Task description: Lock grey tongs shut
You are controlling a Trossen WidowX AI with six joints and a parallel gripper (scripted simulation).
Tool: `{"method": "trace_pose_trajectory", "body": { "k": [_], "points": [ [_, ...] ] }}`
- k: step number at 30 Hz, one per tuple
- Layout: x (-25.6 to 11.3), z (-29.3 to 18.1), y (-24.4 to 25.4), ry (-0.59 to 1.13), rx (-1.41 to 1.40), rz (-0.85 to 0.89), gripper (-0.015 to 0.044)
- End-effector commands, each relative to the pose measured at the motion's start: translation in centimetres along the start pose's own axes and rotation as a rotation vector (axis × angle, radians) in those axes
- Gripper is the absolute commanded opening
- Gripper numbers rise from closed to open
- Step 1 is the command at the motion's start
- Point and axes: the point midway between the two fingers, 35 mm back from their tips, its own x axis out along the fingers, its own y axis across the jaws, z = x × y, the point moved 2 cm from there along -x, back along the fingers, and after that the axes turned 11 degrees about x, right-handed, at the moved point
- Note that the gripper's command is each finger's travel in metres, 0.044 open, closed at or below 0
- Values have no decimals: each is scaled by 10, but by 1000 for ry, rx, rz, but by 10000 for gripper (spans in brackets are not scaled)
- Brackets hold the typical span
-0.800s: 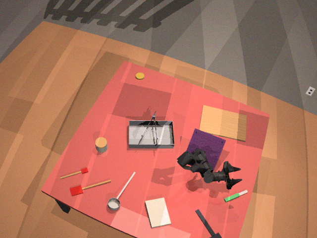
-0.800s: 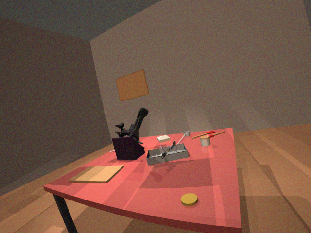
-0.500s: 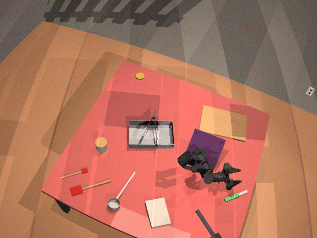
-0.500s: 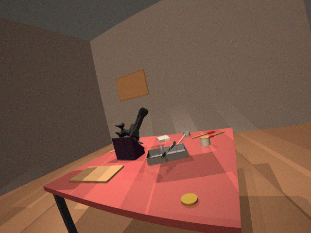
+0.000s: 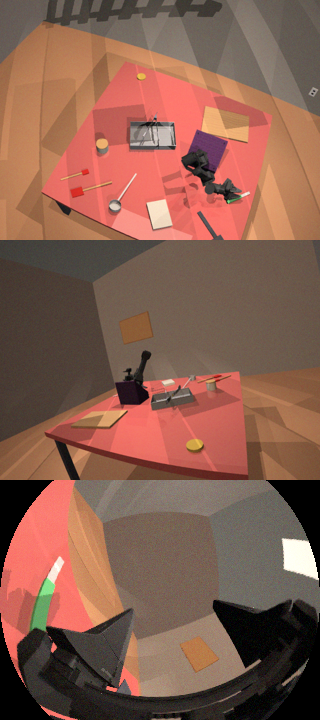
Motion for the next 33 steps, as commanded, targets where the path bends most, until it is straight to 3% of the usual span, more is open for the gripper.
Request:
{"method": "trace_pose_trajectory", "body": {
  "k": [1, 21, 33],
  "points": [
    [-4, -27, 5, 83, 105, 38, 440],
    [-50, -144, 22, 475, 602, 101, 440],
    [-96, -221, -6, 809, 741, 2, 440]
  ]
}}
